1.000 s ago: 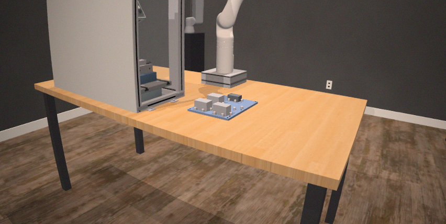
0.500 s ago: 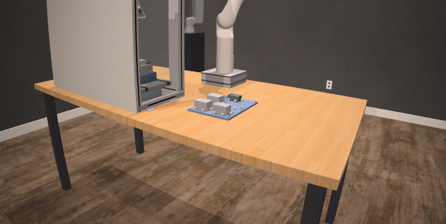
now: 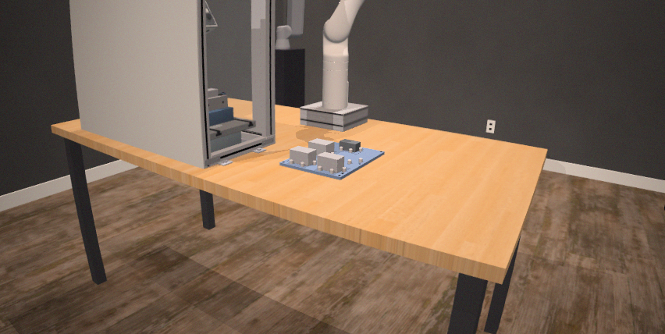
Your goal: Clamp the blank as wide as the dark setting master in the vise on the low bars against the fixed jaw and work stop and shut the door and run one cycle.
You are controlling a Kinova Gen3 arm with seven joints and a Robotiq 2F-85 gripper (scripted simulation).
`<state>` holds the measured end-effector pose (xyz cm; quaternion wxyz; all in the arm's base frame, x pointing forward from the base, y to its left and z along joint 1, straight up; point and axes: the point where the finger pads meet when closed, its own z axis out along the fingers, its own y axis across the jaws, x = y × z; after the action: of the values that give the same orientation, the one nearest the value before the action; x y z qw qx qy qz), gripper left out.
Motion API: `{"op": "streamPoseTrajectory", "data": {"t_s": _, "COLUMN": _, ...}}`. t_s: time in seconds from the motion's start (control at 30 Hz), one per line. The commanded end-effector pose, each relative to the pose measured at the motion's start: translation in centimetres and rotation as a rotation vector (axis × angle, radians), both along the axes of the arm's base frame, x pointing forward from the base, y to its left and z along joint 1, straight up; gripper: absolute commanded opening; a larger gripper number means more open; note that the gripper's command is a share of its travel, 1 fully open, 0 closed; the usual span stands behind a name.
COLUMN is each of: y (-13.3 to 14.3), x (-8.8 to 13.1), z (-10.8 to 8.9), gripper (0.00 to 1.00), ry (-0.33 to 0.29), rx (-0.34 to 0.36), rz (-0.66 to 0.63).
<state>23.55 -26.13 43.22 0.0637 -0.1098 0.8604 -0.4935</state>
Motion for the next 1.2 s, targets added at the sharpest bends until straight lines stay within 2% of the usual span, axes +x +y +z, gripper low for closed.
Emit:
{"op": "streamPoseTrajectory", "data": {"t_s": 0.0, "y": -1.7, "x": 0.3, "z": -1.0, "gripper": 0.1, "ry": -0.003, "rx": -0.001, "rz": -0.006}}
{"op": "streamPoseTrajectory", "data": {"t_s": 0.43, "y": -2.2, "x": 0.4, "z": -1.3, "gripper": 0.1, "ry": -0.004, "rx": -0.002, "rz": -0.007}}
{"op": "streamPoseTrajectory", "data": {"t_s": 0.6, "y": -4.5, "x": 1.0, "z": -2.7, "gripper": 0.1, "ry": -0.004, "rx": -0.002, "rz": -0.007}}
{"op": "streamPoseTrajectory", "data": {"t_s": 1.0, "y": -4.5, "x": 1.0, "z": -2.7, "gripper": 0.1, "ry": -0.004, "rx": -0.002, "rz": -0.007}}
{"op": "streamPoseTrajectory", "data": {"t_s": 1.17, "y": -6.9, "x": 1.6, "z": -4.0, "gripper": 0.1, "ry": -0.004, "rx": -0.002, "rz": -0.007}}
